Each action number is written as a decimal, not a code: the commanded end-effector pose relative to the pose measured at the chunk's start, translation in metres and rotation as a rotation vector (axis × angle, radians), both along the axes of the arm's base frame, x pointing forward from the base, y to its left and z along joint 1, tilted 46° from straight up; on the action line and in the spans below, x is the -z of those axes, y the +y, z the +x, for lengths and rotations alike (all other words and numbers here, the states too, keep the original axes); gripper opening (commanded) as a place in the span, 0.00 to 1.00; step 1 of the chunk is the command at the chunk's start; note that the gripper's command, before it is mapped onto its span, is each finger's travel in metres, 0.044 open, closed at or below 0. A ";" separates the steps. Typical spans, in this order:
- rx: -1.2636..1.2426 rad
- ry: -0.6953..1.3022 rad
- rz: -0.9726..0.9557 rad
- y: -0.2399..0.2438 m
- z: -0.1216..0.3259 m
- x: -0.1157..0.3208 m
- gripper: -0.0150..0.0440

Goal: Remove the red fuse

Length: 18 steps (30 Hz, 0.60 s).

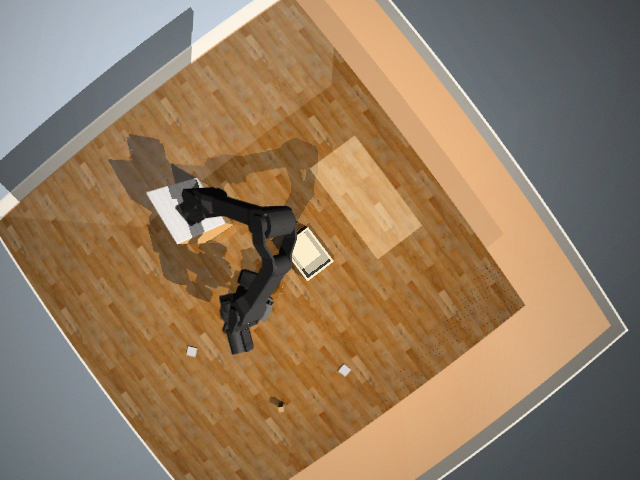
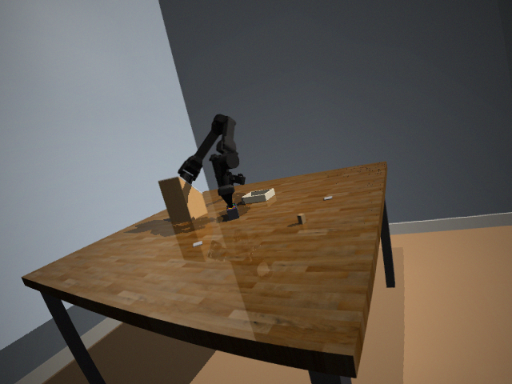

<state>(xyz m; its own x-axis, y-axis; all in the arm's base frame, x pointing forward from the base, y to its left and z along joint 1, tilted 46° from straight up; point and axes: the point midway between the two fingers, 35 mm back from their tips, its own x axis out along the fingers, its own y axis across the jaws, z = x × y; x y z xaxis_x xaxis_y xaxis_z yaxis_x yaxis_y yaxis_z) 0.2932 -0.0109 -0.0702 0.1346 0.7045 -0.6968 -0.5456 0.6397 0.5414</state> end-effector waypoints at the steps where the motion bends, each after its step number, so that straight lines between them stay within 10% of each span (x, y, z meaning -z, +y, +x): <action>1: 0.004 0.000 0.007 0.002 0.000 0.002 0.36; 18: 0.000 0.001 0.001 0.001 0.000 0.001 0.25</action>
